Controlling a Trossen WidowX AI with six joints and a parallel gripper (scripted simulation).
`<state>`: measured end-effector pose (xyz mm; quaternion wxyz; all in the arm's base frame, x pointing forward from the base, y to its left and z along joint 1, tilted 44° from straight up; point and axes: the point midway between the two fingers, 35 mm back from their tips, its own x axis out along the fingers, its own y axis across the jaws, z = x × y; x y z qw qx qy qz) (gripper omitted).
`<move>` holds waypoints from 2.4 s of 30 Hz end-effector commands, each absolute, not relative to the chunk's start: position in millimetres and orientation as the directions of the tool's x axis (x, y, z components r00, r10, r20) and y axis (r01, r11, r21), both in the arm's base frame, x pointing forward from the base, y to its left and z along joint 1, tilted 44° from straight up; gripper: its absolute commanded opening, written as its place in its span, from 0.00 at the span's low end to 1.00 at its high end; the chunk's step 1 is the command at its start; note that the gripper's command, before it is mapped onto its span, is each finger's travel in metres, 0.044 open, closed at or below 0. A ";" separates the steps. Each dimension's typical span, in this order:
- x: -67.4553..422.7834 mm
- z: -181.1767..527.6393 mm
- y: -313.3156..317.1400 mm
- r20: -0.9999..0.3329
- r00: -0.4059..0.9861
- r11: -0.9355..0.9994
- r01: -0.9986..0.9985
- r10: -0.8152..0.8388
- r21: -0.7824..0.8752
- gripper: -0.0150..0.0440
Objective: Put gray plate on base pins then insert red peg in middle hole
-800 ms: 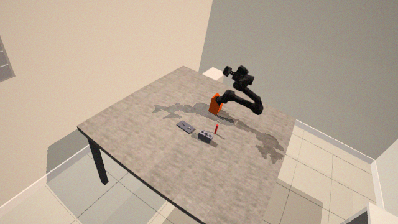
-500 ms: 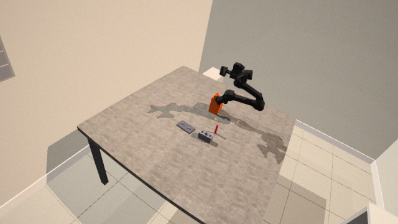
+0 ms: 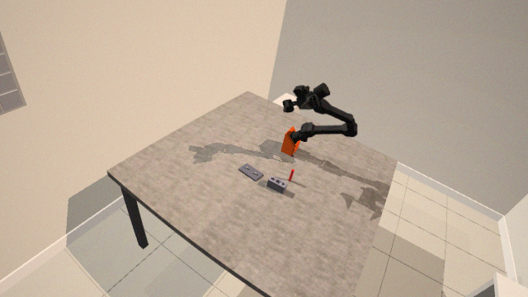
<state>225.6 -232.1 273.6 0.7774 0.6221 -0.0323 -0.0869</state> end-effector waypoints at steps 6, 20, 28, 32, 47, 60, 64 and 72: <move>308.5 208.5 -207.1 -0.413 0.905 -0.162 0.425 0.102 0.891 1.00; 344.7 152.0 -123.0 -0.663 0.593 -0.265 0.803 0.457 0.535 1.00; 344.1 131.9 -63.8 -0.727 0.292 -0.176 0.956 0.622 0.233 1.00; 343.4 128.0 -35.4 -0.728 0.126 -0.103 0.992 0.674 0.076 1.00; 344.9 120.6 -27.3 -0.727 0.103 -0.092 0.994 0.678 0.055 1.00; 351.4 70.1 15.8 -0.725 0.105 -0.092 0.994 0.681 0.057 1.00; 351.8 66.6 19.1 -0.725 0.105 -0.092 0.994 0.681 0.057 1.00; 353.6 58.7 25.9 -0.725 0.104 -0.090 0.994 0.680 0.058 1.00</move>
